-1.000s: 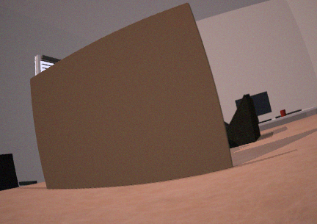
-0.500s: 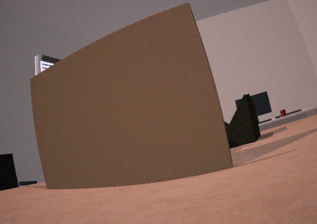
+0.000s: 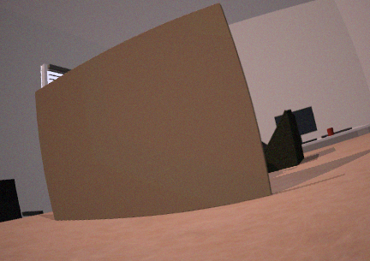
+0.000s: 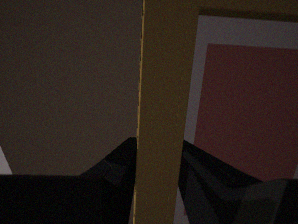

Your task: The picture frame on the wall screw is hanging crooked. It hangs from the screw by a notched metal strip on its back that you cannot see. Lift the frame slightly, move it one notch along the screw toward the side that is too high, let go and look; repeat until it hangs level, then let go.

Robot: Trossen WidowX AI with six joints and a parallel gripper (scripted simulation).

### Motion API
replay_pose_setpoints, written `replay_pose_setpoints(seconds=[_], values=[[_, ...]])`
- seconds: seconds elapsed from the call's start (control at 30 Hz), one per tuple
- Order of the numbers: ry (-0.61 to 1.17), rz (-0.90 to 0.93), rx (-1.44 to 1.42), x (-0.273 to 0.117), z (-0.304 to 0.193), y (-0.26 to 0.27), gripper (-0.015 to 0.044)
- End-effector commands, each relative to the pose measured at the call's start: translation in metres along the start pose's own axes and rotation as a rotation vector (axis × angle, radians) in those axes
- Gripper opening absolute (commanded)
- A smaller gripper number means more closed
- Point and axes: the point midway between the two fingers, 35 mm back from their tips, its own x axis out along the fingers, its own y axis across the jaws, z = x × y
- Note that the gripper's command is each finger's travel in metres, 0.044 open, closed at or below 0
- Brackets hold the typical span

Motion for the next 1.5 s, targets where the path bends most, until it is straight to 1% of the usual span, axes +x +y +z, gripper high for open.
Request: replay_pose_setpoints(seconds=[0.0,1.33,1.47], values=[[-0.002,-0.001,-0.019,-0.0001,0.0002,-0.0001,0.0000],[-0.003,-0.001,-0.228,-0.0002,-0.0006,0.0011,0.0000],[-0.001,0.001,-0.212,-0.0002,-0.0008,0.0012,0.0105]])
